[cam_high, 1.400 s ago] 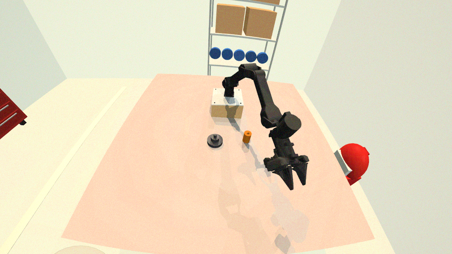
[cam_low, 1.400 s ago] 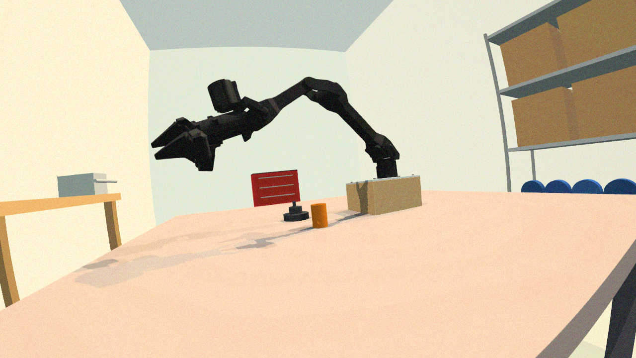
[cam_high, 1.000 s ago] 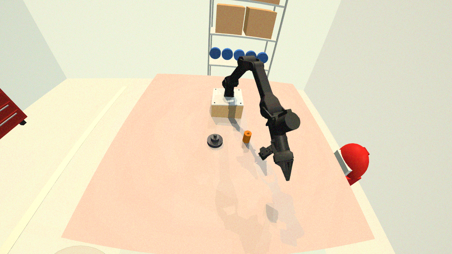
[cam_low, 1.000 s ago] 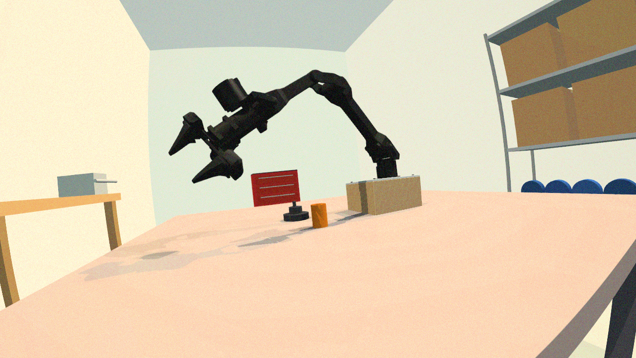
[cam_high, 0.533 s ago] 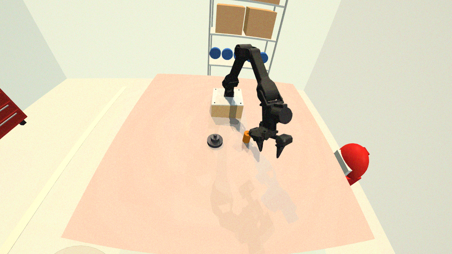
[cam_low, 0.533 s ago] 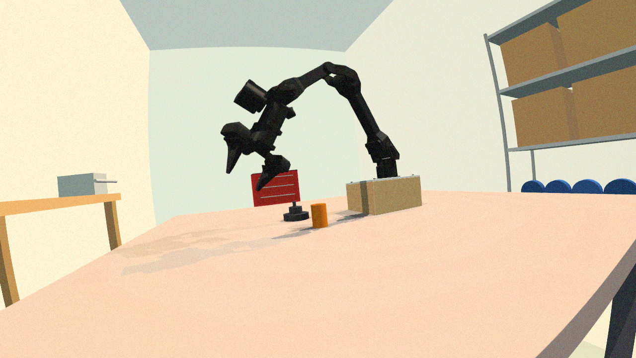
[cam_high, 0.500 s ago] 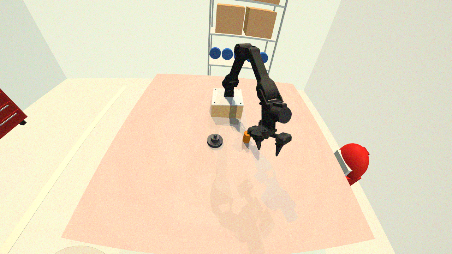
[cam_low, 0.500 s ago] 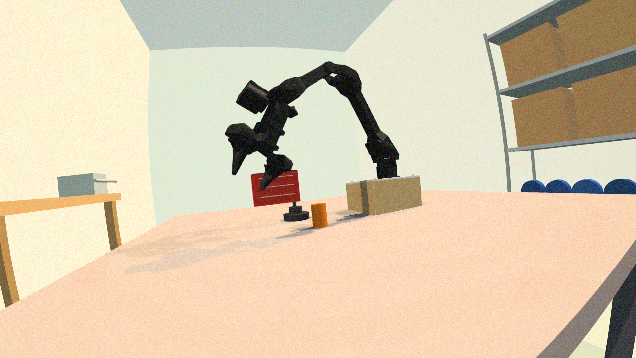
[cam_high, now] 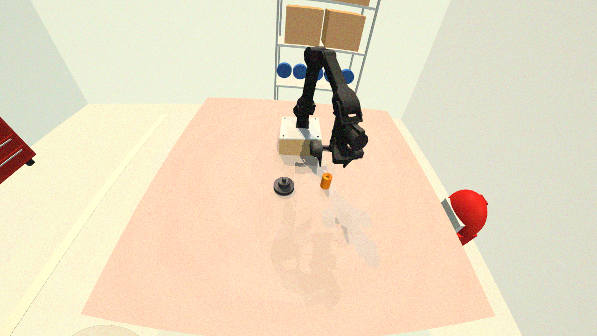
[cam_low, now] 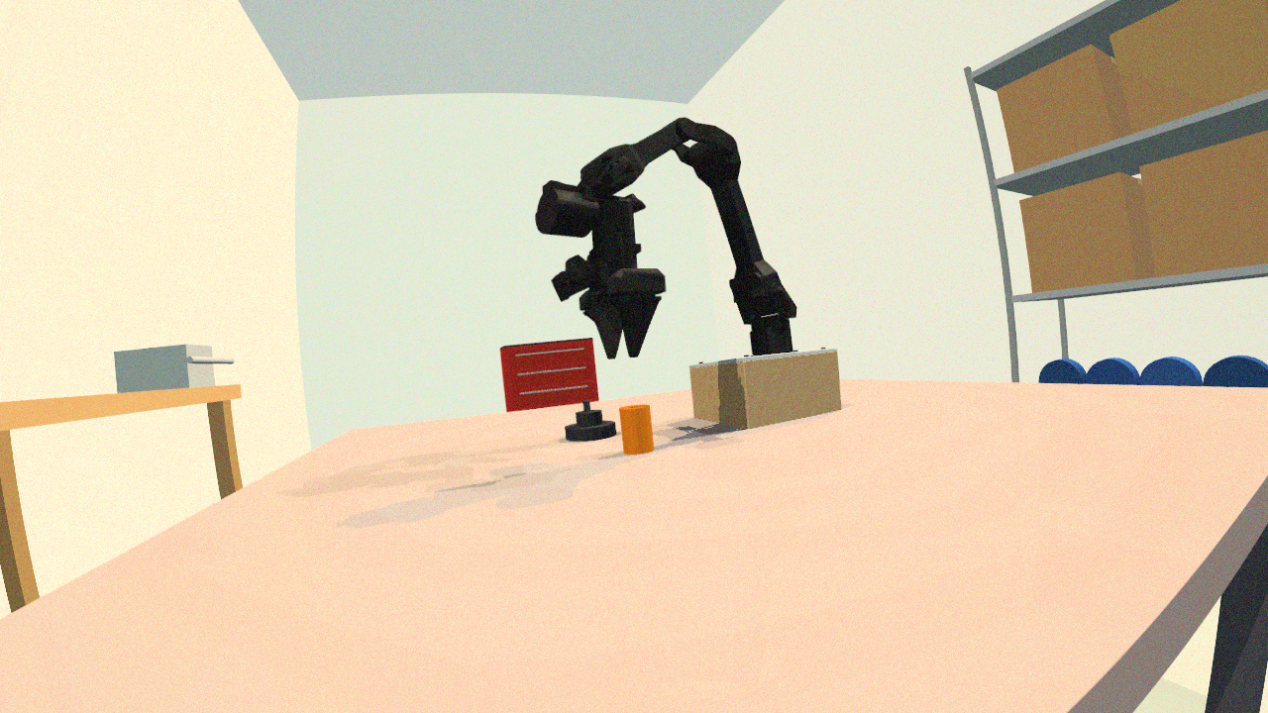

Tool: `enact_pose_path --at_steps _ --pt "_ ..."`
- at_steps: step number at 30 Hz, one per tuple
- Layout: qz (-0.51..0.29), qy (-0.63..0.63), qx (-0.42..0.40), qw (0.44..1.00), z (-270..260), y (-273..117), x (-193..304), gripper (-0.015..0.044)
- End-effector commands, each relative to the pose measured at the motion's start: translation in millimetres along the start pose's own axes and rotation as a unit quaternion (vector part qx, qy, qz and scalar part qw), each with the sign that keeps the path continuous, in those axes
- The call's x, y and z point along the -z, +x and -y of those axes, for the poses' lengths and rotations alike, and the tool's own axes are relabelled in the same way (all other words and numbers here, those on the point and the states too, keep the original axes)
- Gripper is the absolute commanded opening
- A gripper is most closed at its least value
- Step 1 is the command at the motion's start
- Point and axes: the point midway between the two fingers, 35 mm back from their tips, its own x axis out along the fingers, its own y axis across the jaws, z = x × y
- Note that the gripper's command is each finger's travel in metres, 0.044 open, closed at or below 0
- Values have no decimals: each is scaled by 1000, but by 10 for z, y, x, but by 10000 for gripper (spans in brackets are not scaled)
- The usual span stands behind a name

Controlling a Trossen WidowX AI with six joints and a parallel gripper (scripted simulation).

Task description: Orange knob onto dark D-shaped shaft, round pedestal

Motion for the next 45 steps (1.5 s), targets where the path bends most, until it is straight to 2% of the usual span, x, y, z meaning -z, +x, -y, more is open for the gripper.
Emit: enact_pose_path --at_steps 1,5,8,15,45 --pt "-17 -32 2 999 27 -6 119 440" --pt "-17 -32 2 999 26 23 119 440" --pt "-17 -32 2 999 28 318 130 440" --pt "-17 -32 2 999 30 477 136 440" --pt "-17 -32 2 999 29 893 129 440"
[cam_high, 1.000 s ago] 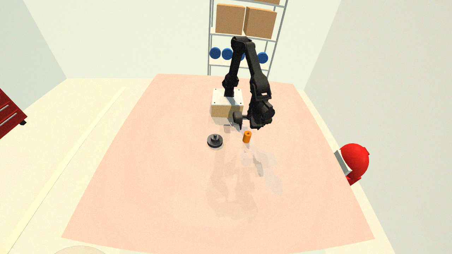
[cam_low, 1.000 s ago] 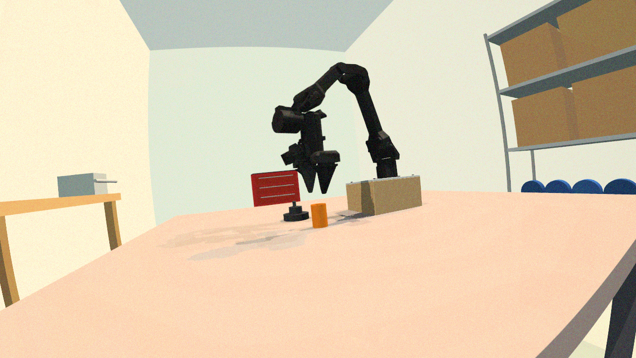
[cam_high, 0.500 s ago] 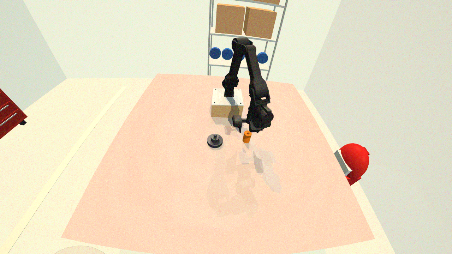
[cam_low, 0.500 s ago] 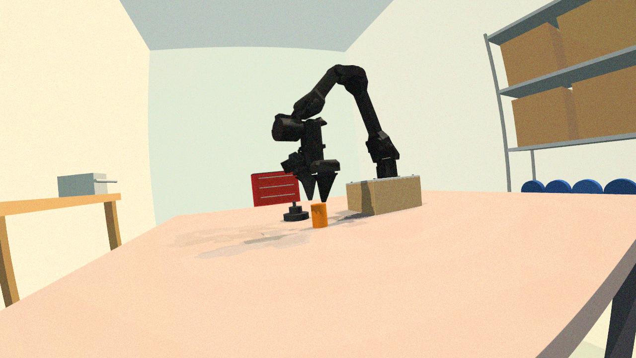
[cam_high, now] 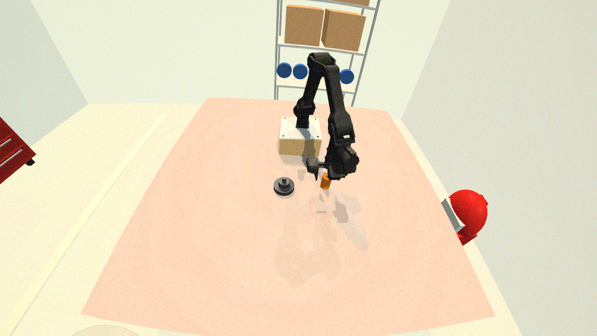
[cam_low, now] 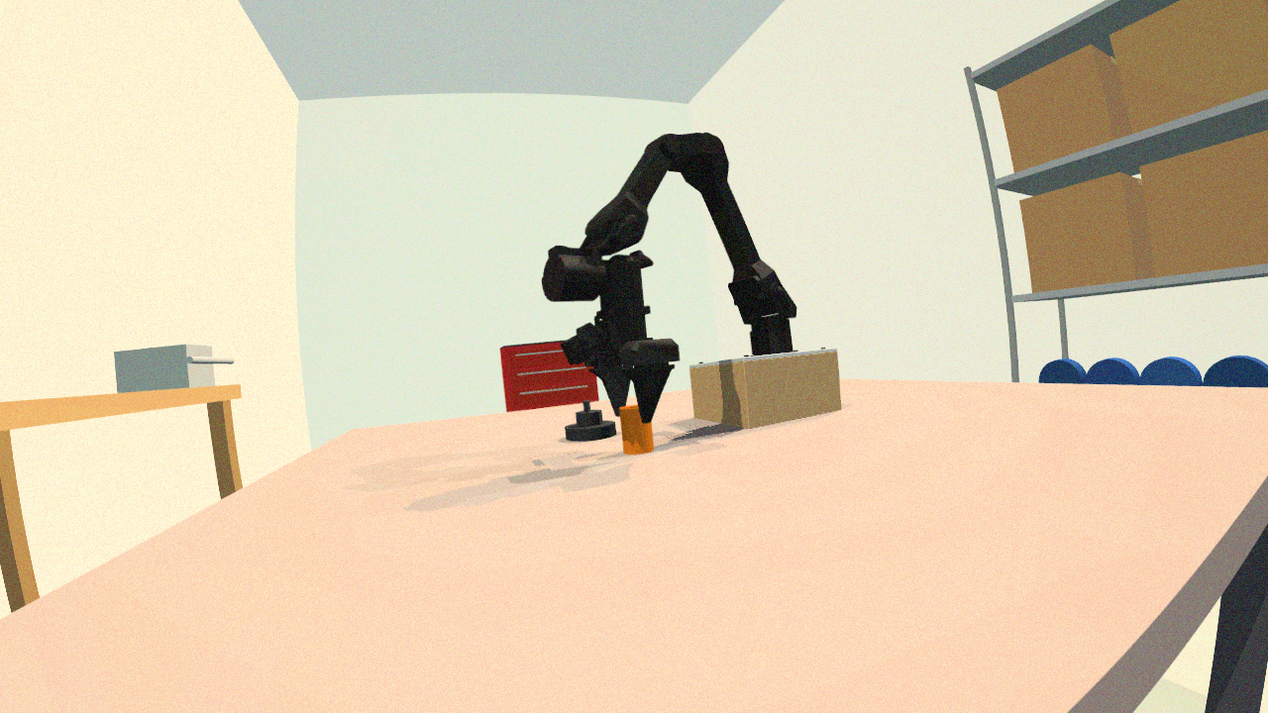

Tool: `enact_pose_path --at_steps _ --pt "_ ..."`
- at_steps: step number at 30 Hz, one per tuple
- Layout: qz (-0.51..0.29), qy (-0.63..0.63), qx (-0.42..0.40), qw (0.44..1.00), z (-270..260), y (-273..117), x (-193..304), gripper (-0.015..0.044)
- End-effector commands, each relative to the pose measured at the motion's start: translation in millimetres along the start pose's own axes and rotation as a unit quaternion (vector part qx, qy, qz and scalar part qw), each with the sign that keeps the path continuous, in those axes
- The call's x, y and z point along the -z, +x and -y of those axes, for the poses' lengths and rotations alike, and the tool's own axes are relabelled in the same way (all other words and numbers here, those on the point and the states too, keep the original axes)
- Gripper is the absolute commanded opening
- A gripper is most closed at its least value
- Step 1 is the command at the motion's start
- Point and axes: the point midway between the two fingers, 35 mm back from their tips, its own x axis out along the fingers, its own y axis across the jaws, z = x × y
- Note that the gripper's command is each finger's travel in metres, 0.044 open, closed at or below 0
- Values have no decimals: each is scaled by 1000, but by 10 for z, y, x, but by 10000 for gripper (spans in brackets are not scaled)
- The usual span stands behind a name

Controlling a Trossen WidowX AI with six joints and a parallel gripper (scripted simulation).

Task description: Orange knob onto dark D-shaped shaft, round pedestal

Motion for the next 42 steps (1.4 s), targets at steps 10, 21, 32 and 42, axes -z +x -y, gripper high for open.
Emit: enact_pose_path --at_steps 10,21,32,42 --pt "-6 -2 -1 1000 5 235 46 440" --pt "-6 -2 -1 1000 9 351 57 387" --pt "-6 -2 -1 1000 9 351 57 157" --pt "-6 -2 -1 1000 -11 -21 -17 0"
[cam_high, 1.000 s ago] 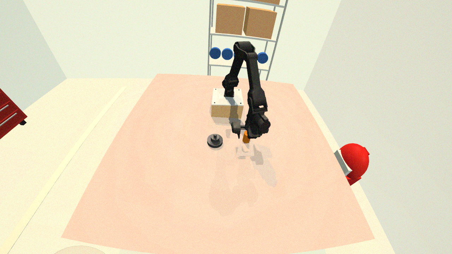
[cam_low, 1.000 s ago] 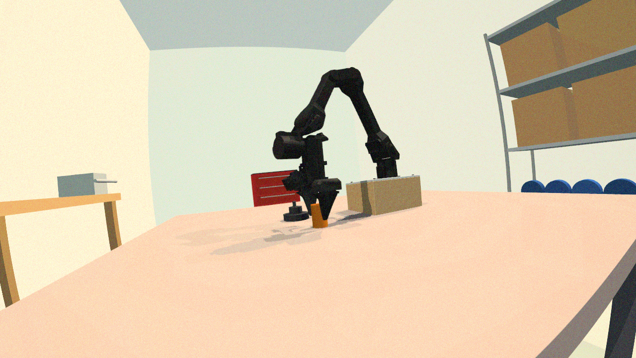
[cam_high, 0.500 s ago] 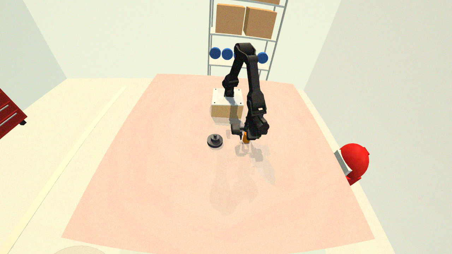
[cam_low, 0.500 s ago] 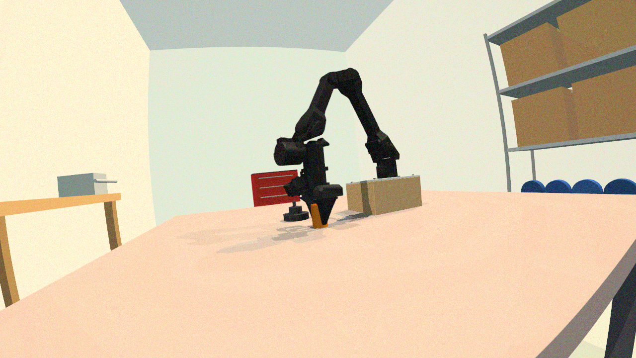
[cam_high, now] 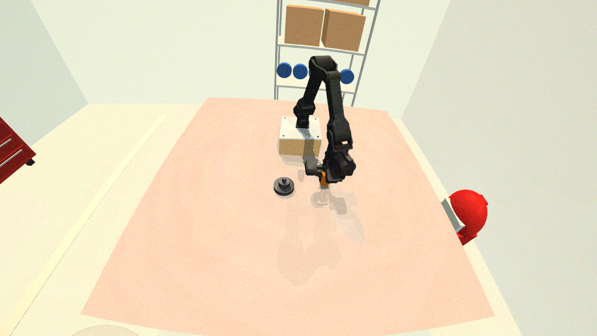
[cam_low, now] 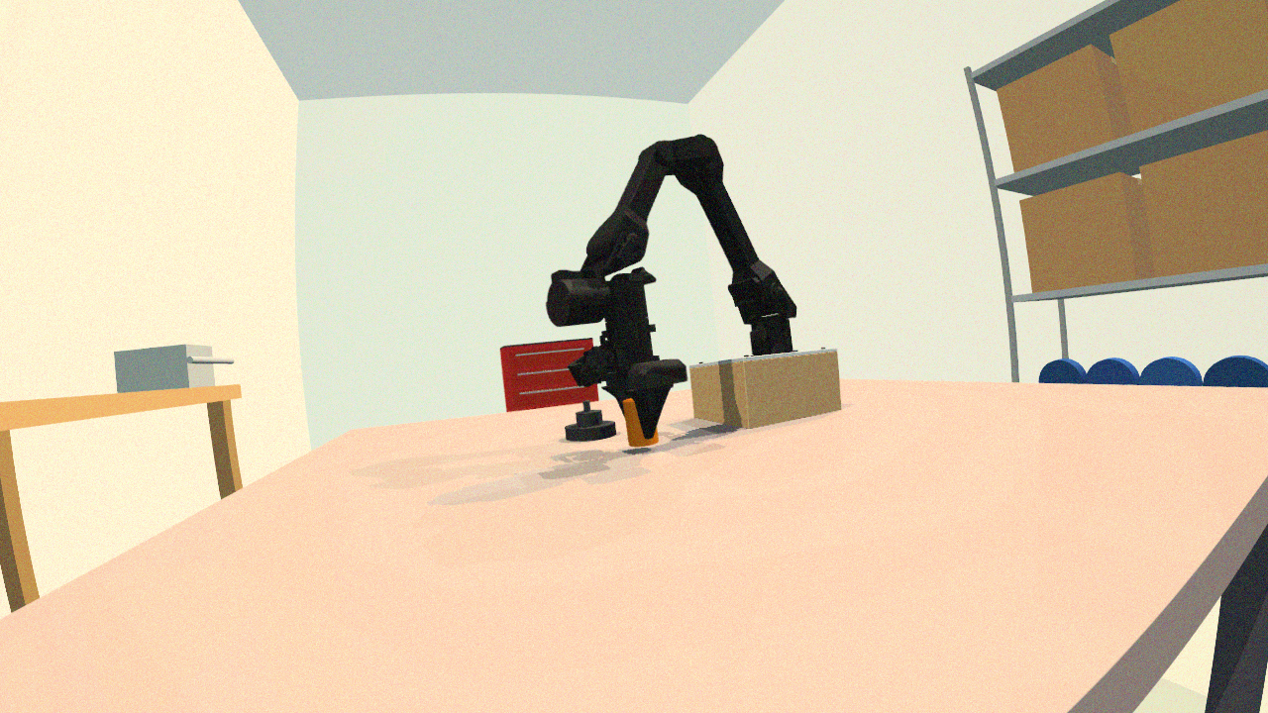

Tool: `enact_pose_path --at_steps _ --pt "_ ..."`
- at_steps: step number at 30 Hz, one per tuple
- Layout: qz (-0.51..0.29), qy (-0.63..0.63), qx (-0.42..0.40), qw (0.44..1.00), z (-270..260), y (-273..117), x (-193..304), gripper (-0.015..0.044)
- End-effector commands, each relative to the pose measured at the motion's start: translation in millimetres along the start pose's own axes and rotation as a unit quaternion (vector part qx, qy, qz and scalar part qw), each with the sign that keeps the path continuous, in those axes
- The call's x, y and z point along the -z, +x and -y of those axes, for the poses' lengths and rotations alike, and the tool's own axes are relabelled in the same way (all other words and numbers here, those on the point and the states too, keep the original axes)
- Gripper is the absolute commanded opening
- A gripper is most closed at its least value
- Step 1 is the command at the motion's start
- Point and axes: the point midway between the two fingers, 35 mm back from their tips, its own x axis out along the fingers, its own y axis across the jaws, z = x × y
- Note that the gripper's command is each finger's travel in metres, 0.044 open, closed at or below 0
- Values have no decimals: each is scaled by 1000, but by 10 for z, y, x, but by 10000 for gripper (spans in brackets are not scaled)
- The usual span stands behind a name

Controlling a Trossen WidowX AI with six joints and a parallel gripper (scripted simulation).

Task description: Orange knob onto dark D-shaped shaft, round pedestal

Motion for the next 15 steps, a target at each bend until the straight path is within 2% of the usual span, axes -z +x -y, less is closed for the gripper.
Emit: enact_pose_path --at_steps 1,11,15 --pt "18 0 -7 1000 -36 -349 -114 0" --pt "18 0 -7 1000 -7 -1231 -26 0" --pt "18 0 -7 1000 -3 -1290 -11 0"
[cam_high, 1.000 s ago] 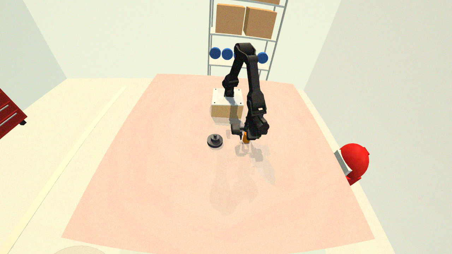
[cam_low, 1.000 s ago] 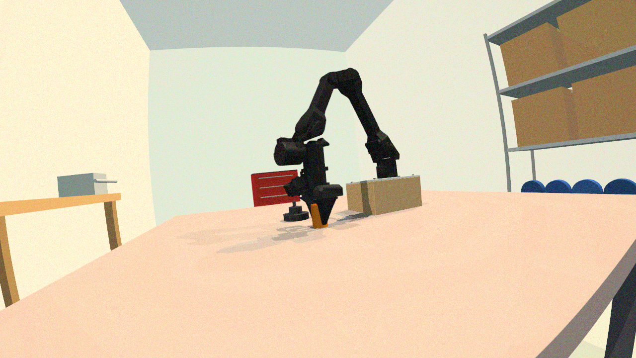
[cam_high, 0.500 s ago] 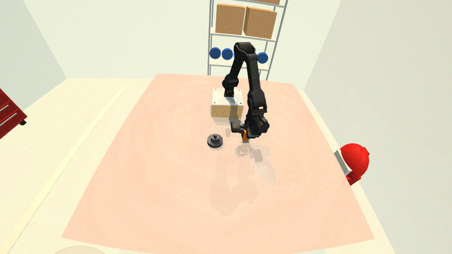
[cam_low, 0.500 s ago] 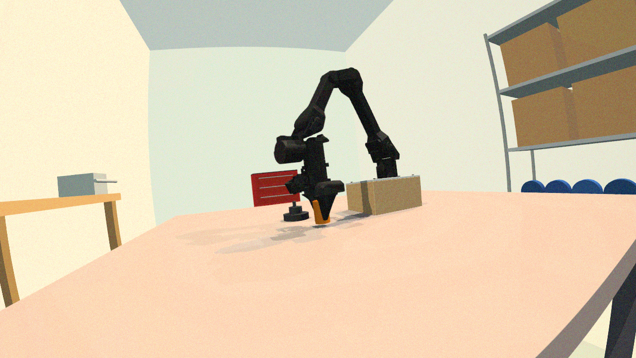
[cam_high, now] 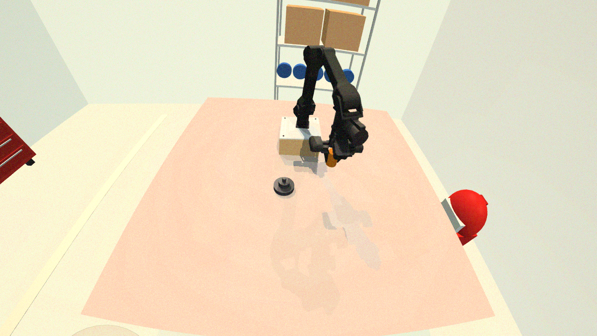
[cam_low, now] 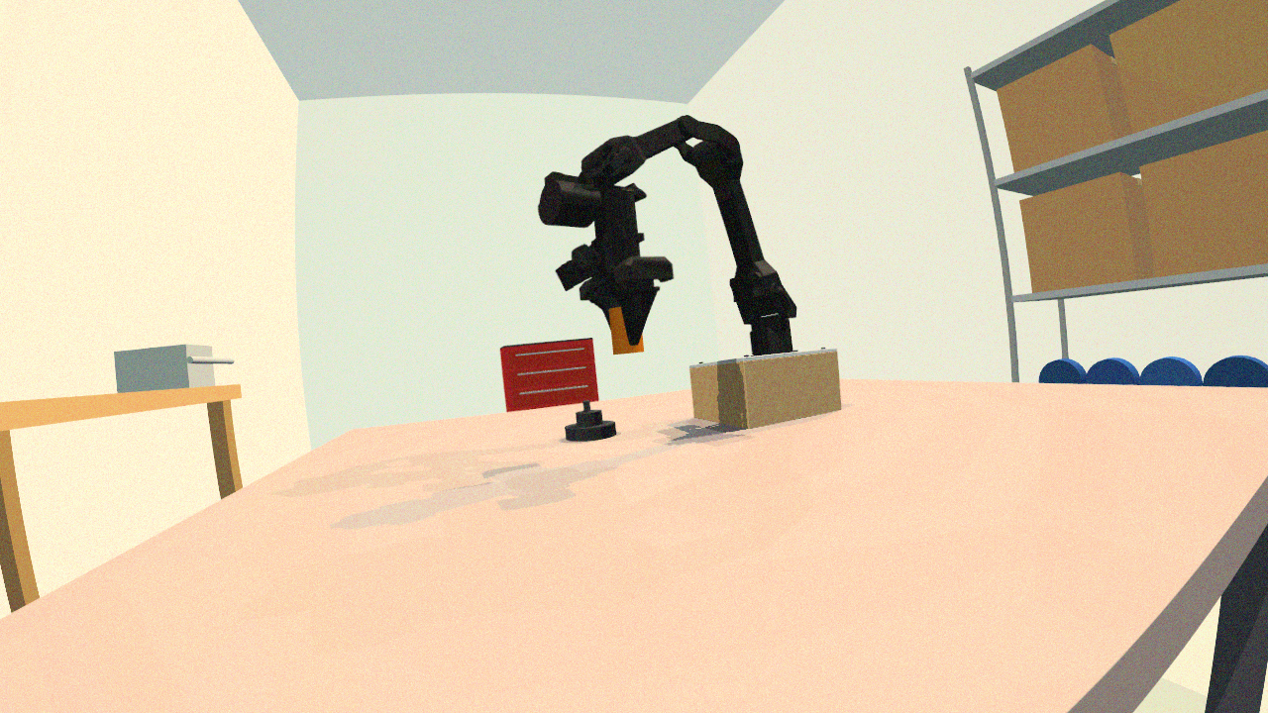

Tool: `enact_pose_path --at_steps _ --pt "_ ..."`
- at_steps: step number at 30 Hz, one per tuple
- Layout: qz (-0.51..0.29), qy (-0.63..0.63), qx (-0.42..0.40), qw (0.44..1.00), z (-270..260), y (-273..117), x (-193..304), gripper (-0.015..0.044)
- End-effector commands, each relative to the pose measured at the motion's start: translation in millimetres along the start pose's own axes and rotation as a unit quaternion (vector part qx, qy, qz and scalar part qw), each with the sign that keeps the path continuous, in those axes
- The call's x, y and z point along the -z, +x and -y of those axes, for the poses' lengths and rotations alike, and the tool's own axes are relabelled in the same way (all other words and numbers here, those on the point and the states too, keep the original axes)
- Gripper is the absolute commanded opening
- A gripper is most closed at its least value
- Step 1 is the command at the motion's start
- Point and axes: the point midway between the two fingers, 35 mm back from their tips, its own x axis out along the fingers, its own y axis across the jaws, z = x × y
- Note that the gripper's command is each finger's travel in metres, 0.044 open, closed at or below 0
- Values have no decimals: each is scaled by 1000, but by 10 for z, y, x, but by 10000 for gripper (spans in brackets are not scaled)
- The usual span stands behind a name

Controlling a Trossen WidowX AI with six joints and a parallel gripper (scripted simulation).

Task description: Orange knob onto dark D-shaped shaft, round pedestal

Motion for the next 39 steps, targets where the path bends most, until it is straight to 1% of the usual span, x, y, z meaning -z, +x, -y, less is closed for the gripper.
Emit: enact_pose_path --at_steps 1,39 --pt "1 2 -3 1000 -6 -88 8 0" --pt "1 3 1 1000 1104 253 -174 0"
